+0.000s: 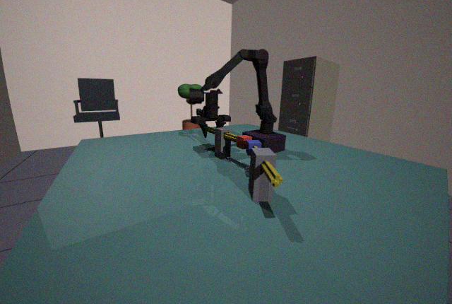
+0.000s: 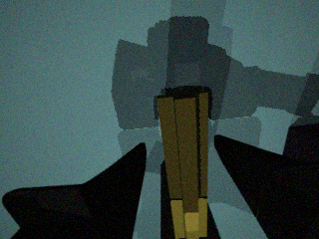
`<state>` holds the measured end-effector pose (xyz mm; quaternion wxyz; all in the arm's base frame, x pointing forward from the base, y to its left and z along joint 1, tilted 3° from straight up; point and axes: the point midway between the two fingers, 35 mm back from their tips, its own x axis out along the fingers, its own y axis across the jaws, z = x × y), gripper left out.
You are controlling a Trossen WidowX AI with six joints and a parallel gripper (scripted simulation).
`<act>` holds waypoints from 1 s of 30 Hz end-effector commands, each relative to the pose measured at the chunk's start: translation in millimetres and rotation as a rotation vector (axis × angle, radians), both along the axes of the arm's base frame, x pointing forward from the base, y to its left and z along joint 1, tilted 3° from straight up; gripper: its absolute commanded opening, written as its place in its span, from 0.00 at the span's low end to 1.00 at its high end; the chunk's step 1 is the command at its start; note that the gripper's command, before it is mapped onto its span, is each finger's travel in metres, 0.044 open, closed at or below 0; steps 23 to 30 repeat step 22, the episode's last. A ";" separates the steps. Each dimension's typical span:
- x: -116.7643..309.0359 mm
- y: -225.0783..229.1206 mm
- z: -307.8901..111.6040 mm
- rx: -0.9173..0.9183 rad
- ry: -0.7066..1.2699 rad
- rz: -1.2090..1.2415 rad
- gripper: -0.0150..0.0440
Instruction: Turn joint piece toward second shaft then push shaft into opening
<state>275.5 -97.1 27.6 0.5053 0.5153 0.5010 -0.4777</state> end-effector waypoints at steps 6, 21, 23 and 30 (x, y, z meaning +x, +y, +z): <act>0.0 0.0 0.0 0.000 0.000 0.002 1.00; -1.0 -2.1 31.2 0.001 -0.001 0.003 1.00; -1.5 -2.2 38.5 0.001 -0.001 0.003 1.00; -1.5 -2.2 38.5 0.001 -0.001 0.003 1.00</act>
